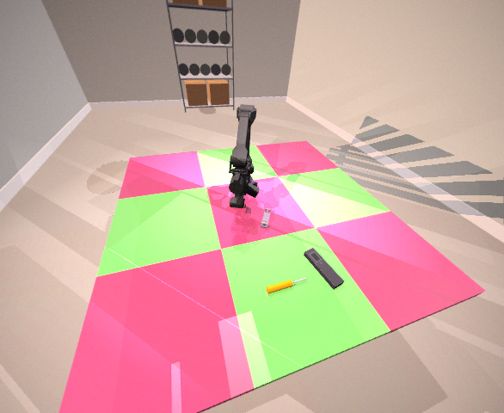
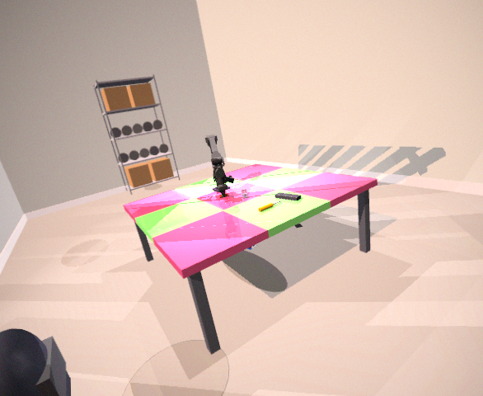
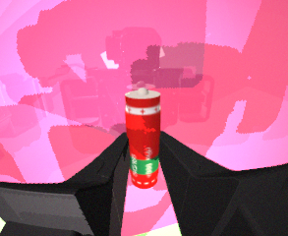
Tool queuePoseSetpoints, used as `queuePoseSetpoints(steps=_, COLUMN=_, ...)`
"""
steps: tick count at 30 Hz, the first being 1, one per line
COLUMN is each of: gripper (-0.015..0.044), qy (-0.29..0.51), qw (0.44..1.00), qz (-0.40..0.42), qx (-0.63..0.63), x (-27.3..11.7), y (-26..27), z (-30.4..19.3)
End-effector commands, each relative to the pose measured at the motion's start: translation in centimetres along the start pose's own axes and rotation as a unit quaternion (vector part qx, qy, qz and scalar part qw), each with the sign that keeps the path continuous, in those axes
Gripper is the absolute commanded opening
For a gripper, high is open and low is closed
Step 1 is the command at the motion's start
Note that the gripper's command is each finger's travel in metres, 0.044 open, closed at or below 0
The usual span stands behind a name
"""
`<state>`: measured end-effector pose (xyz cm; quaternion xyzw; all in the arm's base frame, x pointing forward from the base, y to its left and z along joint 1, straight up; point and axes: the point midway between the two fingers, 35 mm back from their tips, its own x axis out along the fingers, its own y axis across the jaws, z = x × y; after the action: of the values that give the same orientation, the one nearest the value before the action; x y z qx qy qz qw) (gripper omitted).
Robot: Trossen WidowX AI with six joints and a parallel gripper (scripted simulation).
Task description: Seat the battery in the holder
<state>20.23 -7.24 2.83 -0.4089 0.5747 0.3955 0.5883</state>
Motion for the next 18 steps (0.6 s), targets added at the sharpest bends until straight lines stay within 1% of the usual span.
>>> queuePoseSetpoints(steps=1, gripper=0.0063, qy=0.000, qw=1.000, qz=0.000, qx=-0.002, x=0.0, y=0.0, z=0.0)
queuePoseSetpoints(steps=6, gripper=0.0063, qy=0.000, qw=1.000, qz=0.000, qx=-0.002, x=-0.5, y=-0.1, z=0.0)
queuePoseSetpoints(steps=12, gripper=0.0063, qy=0.000, qw=1.000, qz=-0.001, qx=-0.002, x=-4.9, y=0.0, z=0.0)
queuePoseSetpoints(steps=16, gripper=0.0063, qy=0.000, qw=1.000, qz=-0.001, qx=-0.007, x=-5.0, y=-0.1, z=0.1)
queuePoseSetpoints(steps=18, gripper=0.0063, qy=0.000, qw=0.999, qz=-0.001, qx=-0.053, x=-5.3, y=-0.7, z=0.7)
